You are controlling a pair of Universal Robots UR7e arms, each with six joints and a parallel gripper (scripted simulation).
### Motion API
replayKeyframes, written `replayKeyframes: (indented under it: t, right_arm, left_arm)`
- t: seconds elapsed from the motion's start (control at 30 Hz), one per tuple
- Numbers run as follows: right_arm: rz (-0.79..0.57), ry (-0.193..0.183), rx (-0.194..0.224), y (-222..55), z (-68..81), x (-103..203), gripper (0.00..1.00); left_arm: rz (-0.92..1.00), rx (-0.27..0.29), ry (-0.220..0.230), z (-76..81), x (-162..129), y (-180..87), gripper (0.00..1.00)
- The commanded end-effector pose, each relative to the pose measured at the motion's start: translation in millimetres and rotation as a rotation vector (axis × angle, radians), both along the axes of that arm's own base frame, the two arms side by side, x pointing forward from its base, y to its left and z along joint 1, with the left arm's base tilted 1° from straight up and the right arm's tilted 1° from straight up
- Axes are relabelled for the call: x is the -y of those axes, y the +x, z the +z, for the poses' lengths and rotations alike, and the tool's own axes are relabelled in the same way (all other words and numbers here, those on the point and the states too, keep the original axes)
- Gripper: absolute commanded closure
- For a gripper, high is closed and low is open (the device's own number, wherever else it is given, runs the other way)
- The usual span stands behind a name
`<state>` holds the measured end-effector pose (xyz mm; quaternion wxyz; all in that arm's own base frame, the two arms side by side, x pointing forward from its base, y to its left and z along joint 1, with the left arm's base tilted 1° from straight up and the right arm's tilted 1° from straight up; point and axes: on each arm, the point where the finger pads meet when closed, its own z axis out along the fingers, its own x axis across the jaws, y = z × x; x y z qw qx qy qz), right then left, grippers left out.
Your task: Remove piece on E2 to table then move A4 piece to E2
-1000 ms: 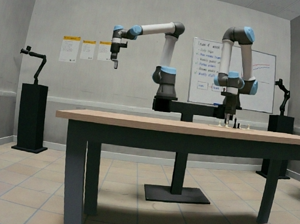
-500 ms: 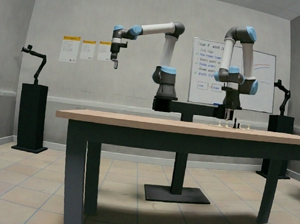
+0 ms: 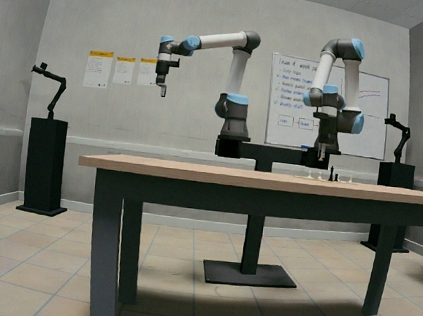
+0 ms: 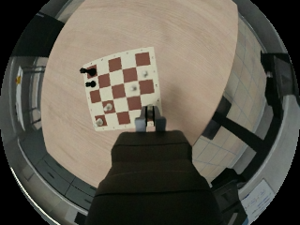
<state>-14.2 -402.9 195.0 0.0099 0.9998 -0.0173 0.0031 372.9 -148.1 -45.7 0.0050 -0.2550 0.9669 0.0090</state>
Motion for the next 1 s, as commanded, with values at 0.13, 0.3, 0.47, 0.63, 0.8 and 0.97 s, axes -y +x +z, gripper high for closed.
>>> replayKeyframes:
  t: [0.13, 0.3, 0.47, 0.63, 0.8, 0.97]
  right_arm:
    - [0.000, -0.001, 0.000, 0, 0.4, 0, 0.00]
    - [0.000, -0.001, 0.000, 0, 0.4, 0, 0.00]
    - [0.000, -0.001, 0.000, 0, 0.4, 0, 0.00]
    - [0.000, -0.001, 0.000, 0, 0.4, 0, 0.00]
    - [0.000, -0.001, 0.000, 0, 0.4, 0, 0.00]
    - [0.000, -0.001, 0.000, 0, 0.4, 0, 0.00]
  left_arm:
    - [0.000, -0.002, 0.002, 16.1, 0, 0, 1.00]
    - [0.000, -0.002, 0.002, 17.3, 0, 0, 1.00]
    - [0.000, -0.002, 0.002, 17.3, 0, 0, 1.00]
    - [0.017, -0.001, 0.001, 16.9, 3, -3, 1.00]
    - [0.068, 0.000, 0.001, 15.7, 10, -11, 1.00]
    - [0.196, 0.002, 0.000, 12.6, 27, -32, 1.00]
